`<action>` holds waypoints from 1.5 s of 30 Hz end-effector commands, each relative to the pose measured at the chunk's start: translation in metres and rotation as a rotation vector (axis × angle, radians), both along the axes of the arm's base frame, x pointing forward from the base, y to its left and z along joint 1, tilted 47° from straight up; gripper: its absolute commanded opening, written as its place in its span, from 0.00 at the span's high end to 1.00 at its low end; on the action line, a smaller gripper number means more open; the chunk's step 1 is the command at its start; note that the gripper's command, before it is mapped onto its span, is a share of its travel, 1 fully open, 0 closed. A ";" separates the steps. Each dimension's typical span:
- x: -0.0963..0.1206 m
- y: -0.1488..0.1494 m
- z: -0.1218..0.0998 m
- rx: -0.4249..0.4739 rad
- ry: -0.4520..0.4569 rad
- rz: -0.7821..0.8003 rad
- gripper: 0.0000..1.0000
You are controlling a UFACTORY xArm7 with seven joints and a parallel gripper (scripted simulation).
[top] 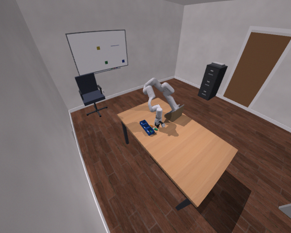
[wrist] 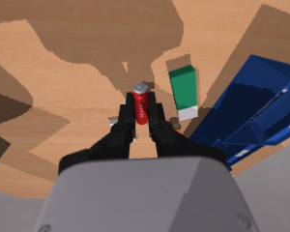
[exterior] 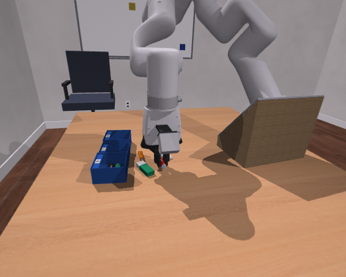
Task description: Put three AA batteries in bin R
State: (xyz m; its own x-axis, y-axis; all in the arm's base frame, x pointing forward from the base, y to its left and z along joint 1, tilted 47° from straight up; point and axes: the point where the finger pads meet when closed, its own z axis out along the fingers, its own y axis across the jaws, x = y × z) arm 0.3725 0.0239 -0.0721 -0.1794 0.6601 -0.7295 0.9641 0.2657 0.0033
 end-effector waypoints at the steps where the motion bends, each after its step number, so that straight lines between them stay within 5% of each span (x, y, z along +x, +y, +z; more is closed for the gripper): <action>1: -0.003 0.015 0.013 0.003 -0.002 0.003 1.00; 13: -0.009 0.038 0.036 0.003 -0.002 0.004 1.00; 39: -0.011 0.043 0.040 0.003 -0.002 0.004 1.00; 45: 0.012 0.049 0.040 0.003 -0.002 0.004 1.00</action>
State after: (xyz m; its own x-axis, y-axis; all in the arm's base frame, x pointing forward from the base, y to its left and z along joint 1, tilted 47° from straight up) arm 0.3709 0.0671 -0.0323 -0.1797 0.6605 -0.7290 0.9638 0.2667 0.0041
